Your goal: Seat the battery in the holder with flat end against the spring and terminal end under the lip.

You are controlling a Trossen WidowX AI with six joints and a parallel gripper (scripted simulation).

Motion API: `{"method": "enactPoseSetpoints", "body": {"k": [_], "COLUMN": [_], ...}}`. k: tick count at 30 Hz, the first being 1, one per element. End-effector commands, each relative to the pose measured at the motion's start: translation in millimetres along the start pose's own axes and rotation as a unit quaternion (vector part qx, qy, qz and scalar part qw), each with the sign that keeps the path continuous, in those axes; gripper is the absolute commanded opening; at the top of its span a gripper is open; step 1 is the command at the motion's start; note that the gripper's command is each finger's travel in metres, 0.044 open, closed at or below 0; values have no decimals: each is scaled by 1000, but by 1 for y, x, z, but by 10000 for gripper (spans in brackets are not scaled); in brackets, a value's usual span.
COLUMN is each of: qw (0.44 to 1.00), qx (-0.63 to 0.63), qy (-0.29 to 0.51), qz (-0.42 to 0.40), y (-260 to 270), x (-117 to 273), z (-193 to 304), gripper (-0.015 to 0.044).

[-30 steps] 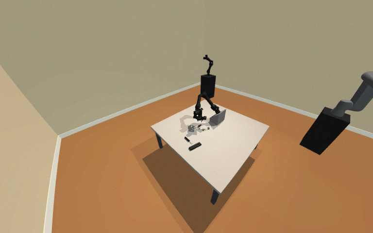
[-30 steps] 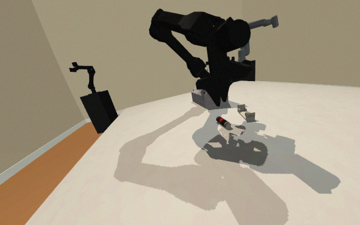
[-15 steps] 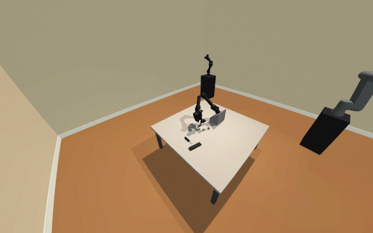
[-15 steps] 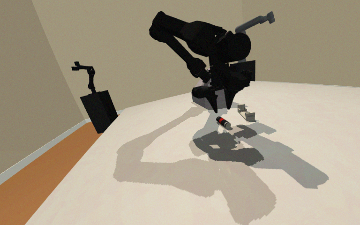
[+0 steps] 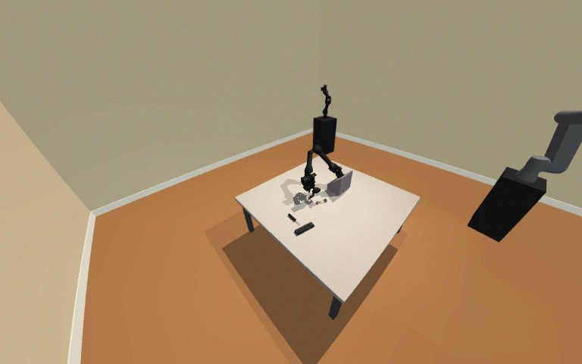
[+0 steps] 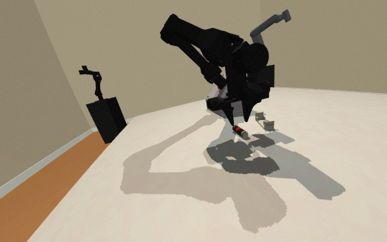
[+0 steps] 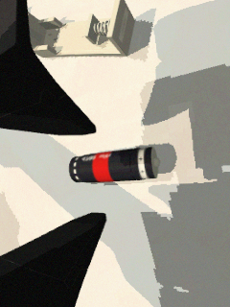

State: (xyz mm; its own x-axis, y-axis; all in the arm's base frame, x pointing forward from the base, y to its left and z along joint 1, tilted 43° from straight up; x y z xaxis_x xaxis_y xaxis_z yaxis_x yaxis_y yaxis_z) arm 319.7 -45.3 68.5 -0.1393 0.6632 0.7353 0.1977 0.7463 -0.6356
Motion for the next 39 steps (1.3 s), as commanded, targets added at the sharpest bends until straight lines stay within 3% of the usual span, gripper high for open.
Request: {"method": "enactPoseSetpoints", "body": {"k": [1, 20, 25, 35, 39], "qw": [1000, 1000, 1000, 1000, 1000], "qx": [5, 4, 4, 4, 4], "qy": [3, 2, 2, 2, 2], "qz": [0, 1, 1, 1, 0], "y": [1, 1, 1, 1, 1], "x": [-9, -38, -38, -36, -9], "z": [1, 2, 2, 2, 1], "gripper": [233, 233, 102, 71, 71]}}
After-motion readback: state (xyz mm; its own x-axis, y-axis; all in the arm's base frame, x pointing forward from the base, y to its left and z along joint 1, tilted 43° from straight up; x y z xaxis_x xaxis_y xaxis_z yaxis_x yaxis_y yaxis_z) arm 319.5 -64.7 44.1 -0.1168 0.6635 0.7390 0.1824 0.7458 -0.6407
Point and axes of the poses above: the point midway between the two fingers, 35 mm back from their tips, its own x axis back along the fingers, its own y axis across the jaws, z = x × y, the point moved 5 cm from there along x, back along the fingers, and after that the axes turned 15 degrees about -x, right-handed, at the moved point
